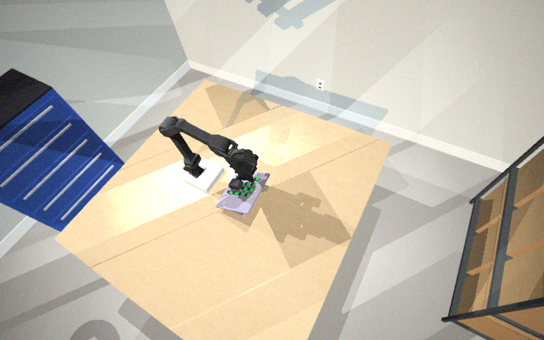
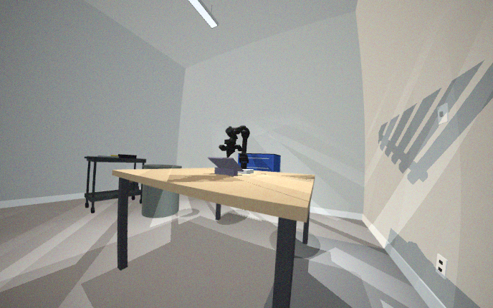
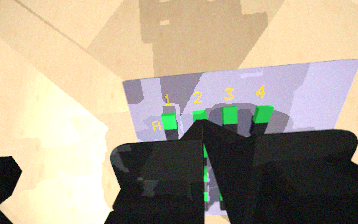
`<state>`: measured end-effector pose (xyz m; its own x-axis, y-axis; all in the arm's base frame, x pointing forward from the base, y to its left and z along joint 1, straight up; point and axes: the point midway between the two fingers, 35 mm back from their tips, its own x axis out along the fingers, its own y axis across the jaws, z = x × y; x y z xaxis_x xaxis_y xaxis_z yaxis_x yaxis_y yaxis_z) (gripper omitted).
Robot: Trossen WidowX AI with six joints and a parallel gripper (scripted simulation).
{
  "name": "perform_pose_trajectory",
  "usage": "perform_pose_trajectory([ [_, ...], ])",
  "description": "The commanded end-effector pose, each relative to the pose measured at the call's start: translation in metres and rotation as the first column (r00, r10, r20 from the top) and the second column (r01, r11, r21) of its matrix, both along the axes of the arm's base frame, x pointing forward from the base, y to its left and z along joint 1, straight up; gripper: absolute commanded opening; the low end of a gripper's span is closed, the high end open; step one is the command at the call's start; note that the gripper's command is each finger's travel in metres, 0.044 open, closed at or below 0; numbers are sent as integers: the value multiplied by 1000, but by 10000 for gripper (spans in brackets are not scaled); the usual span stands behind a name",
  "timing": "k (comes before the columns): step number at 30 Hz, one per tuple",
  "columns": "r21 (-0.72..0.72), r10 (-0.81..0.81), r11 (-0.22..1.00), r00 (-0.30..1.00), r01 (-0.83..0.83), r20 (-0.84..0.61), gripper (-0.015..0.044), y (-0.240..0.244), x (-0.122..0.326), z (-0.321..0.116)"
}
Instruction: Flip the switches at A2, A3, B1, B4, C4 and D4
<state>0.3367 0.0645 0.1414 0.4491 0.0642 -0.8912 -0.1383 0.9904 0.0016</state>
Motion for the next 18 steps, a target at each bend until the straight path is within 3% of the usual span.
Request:
perform_pose_trajectory([
  [1,-2,-1,1000,1000,1,-2,0,0,3,-7],
  [18,-2,-1,1000,1000,1,-2,0,0,4,-9],
])
